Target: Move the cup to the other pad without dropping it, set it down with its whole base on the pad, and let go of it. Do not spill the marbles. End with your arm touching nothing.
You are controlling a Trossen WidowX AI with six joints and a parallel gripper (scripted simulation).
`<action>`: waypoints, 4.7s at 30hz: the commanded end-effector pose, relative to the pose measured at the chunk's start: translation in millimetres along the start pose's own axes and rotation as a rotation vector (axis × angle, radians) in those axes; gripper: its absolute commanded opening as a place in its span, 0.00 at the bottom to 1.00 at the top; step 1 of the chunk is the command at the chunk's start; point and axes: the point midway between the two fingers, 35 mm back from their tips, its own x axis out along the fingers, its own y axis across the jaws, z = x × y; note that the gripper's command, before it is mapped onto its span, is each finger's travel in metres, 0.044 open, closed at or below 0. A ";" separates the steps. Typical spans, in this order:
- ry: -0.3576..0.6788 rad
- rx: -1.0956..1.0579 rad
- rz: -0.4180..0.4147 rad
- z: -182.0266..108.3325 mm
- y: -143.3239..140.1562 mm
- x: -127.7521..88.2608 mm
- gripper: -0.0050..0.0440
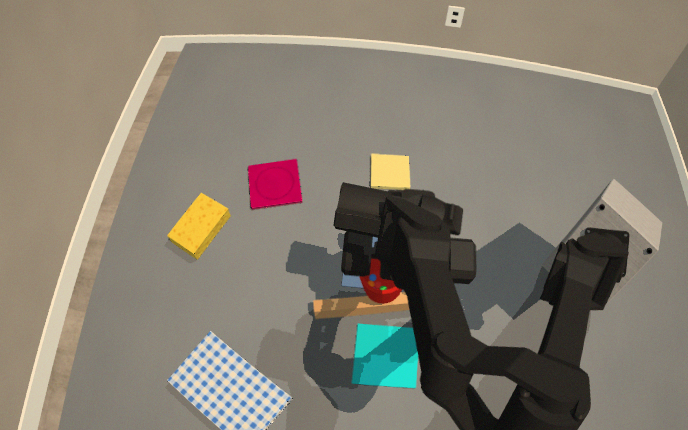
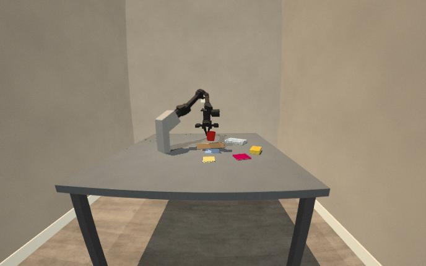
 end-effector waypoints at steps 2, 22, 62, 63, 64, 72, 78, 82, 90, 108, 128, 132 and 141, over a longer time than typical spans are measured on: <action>-0.001 0.007 -0.003 -6.7 -2.6 0.2 0.10; -0.002 0.007 -0.003 -33.1 -6.9 -0.2 0.10; -0.003 0.006 -0.004 -87.3 -19.0 -0.8 0.10; -0.003 0.006 -0.004 -88.8 -19.4 -0.8 0.10; -0.002 0.006 -0.003 -90.3 -19.9 -0.9 0.10; -0.001 0.007 -0.002 -97.6 -22.1 -1.1 0.10; -0.002 0.006 -0.003 -97.3 -21.5 9.1 0.10; -0.002 0.006 -0.003 -97.8 -21.0 19.2 0.10; -0.002 0.006 -0.003 -98.7 -20.9 34.2 0.10; 0.000 0.007 -0.001 -101.2 -23.3 63.7 0.10; 0.002 0.000 0.002 -101.5 -22.5 60.6 0.30; 0.002 0.000 0.002 -101.5 -22.5 60.6 0.36; 0.002 0.000 0.002 -101.5 -22.5 60.6 0.36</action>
